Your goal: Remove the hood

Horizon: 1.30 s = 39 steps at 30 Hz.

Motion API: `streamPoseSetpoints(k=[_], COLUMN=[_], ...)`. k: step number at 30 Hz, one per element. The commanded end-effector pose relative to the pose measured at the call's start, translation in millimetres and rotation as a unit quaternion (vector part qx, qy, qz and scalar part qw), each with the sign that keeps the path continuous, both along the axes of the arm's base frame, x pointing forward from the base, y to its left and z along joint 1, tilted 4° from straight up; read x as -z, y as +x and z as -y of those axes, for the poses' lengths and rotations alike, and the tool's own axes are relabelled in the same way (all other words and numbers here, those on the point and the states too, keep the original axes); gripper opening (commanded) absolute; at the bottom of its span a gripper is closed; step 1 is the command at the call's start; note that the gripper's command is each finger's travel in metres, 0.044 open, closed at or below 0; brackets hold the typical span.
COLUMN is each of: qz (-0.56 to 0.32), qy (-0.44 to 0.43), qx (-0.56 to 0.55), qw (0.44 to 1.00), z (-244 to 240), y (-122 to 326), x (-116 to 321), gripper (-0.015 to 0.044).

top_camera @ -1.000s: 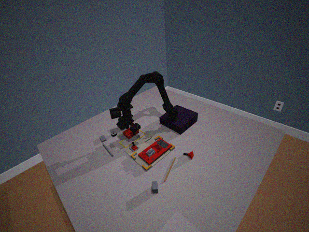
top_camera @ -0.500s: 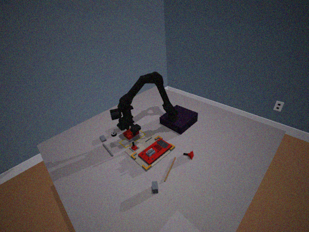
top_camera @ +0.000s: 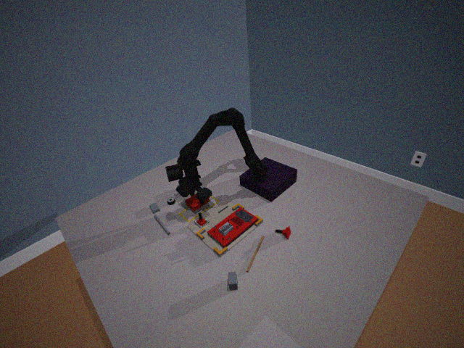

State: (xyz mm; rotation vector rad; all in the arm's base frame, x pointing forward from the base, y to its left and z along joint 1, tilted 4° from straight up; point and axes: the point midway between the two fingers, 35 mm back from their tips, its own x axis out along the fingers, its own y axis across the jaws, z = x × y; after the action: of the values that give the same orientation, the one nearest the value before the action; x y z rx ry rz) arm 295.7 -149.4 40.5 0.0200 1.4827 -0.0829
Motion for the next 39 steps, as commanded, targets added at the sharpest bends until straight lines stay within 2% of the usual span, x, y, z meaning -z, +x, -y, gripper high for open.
streamPoseSetpoints(k=[1,39], qz=[0.000,0.000], qy=[0.001,0.001], qx=[-0.002,-0.002], qw=[1.000,1.000], z=[-0.6,-0.3], y=[-0.1,0.6], x=[2.6,21.0], gripper=[0.0000,0.0000])
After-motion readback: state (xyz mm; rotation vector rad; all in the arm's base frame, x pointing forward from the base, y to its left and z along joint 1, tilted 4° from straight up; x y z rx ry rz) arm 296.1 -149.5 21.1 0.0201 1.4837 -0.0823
